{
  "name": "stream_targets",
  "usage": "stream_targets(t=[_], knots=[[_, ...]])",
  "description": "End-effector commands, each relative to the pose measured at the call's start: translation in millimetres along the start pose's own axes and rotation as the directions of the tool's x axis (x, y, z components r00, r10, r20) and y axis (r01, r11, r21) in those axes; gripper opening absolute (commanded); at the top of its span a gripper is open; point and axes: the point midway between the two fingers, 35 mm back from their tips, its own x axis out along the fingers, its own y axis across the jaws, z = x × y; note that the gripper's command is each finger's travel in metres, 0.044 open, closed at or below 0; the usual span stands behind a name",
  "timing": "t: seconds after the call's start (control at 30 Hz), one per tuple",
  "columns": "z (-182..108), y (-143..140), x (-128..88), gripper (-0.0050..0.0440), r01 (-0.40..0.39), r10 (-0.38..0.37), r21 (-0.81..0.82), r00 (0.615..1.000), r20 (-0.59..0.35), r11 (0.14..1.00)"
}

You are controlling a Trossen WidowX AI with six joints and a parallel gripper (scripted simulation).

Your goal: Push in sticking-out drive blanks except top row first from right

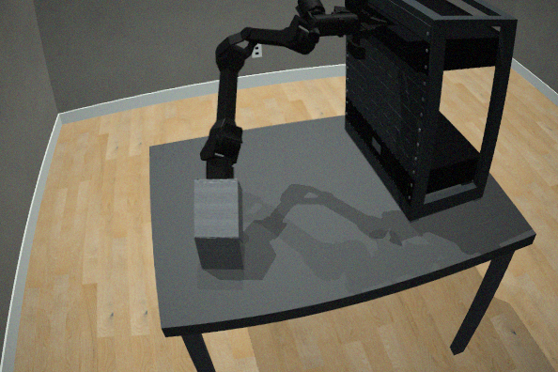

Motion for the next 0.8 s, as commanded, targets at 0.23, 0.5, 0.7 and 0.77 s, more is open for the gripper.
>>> stream_targets(t=[0.23, 0.5, 0.7, 0.77], knots=[[8.5, -11.3, 4.7, 0.0, 0.032, -0.031, -0.029, 0.999, 0.009, 0.999], [8.8, -11.8, 6.2, 0.0, 0.032, -0.031, -0.029, 0.999, 0.009, 0.999], [8.8, -11.8, 6.2, 0.0, 0.032, -0.031, -0.029, 0.999, 0.009, 0.999], [8.8, -11.8, 6.2, 0.0, 0.032, -0.031, -0.029, 0.999, 0.009, 0.999]])
